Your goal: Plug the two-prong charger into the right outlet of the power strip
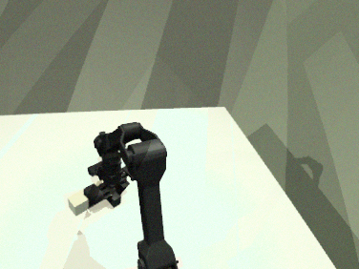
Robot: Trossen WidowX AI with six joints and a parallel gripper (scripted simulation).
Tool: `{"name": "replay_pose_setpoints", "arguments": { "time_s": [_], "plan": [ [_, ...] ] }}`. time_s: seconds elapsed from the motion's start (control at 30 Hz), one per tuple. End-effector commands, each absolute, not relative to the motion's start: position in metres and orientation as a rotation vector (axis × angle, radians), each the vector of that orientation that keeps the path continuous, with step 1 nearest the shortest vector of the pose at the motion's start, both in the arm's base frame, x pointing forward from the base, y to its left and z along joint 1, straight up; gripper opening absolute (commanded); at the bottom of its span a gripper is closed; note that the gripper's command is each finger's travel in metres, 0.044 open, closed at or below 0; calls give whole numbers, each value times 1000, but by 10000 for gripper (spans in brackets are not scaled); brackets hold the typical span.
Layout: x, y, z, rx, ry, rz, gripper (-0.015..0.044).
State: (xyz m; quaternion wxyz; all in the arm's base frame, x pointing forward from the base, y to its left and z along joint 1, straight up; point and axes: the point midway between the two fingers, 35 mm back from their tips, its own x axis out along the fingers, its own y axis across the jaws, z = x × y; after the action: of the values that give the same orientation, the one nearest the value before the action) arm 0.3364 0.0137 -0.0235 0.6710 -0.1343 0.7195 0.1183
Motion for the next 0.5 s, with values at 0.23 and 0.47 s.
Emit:
{"name": "replay_pose_setpoints", "arguments": {
  "time_s": [0.23, 0.47],
  "plan": [
    [351, 19, -25, -299, 1588, 270, 0],
    [350, 19, -25, -299, 1588, 270, 0]
  ]
}}
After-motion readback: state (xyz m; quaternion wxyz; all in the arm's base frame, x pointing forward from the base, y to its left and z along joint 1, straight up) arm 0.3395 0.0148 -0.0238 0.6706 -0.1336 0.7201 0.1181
